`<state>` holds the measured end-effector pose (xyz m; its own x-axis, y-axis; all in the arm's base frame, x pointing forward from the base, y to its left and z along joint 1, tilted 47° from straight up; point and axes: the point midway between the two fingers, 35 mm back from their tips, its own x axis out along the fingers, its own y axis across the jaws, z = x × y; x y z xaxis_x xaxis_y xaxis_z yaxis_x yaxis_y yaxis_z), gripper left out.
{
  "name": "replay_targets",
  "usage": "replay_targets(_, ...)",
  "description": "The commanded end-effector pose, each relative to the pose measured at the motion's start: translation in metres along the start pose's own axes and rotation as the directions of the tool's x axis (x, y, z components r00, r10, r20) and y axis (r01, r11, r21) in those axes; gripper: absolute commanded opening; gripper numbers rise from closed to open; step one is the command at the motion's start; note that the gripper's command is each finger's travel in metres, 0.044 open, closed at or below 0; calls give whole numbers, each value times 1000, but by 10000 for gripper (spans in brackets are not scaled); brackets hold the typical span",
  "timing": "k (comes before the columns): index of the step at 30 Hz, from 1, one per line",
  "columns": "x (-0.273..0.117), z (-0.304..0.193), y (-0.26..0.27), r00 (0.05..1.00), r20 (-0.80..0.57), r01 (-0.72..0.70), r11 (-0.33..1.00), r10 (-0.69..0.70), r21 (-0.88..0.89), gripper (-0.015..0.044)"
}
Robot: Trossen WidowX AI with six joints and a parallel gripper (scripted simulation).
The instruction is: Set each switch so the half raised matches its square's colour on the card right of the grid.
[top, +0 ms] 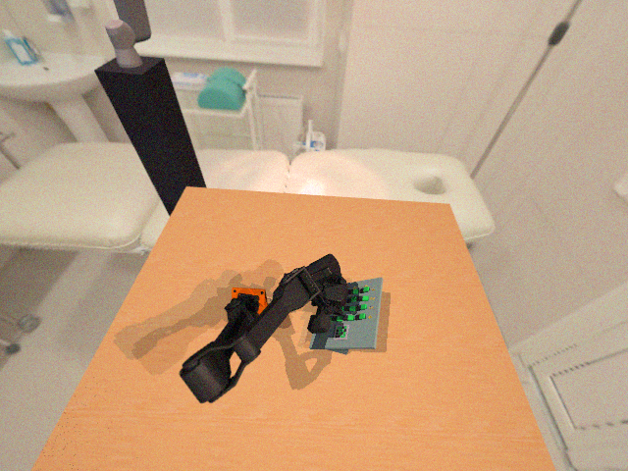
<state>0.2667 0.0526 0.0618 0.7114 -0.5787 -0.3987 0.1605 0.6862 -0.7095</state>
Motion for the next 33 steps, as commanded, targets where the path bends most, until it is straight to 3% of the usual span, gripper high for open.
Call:
replay_targets(1,4,-2,0,1000,-2,-2,1000,2,-6,0)
replay_targets(33,17,-2,0,1000,-3,-2,1000,2,-6,0)
